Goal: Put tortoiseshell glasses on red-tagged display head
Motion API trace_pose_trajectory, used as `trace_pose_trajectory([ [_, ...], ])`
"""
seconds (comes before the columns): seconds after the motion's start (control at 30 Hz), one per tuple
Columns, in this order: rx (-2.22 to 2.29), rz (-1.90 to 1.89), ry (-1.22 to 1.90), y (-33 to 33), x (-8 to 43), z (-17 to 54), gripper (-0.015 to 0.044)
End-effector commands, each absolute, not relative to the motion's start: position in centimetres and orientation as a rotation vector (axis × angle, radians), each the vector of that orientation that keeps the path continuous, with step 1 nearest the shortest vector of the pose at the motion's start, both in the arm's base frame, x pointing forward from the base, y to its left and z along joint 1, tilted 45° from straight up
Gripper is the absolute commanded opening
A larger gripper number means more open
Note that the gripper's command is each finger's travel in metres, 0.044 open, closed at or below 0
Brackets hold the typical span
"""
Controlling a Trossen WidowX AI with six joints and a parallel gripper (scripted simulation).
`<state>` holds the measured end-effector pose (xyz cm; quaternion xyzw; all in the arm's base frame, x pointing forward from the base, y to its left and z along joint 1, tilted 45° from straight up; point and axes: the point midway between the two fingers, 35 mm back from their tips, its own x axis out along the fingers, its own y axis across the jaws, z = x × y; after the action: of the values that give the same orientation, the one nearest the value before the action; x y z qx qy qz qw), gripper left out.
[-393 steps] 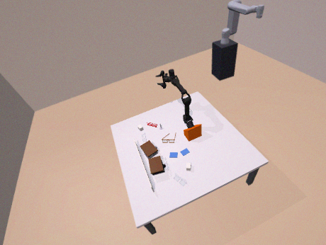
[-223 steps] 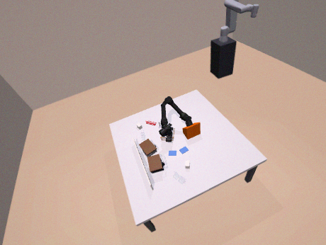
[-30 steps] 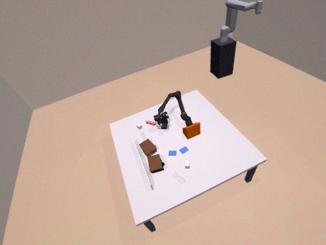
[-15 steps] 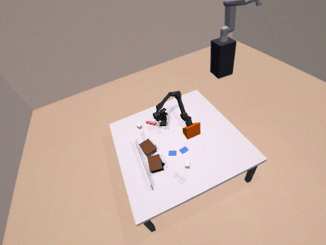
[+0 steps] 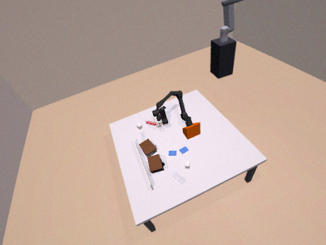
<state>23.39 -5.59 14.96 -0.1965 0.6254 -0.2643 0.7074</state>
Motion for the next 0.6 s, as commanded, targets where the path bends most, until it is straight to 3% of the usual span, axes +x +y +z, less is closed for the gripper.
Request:
trace_pose_trajectory([
  [0.0, -0.499, -0.47, 1.425, -5.7, 23.2, 15.5, 0.0],
  [0.57, -0.771, -0.034, 1.475, -6.1, 22.4, 16.9, 0.0],
])
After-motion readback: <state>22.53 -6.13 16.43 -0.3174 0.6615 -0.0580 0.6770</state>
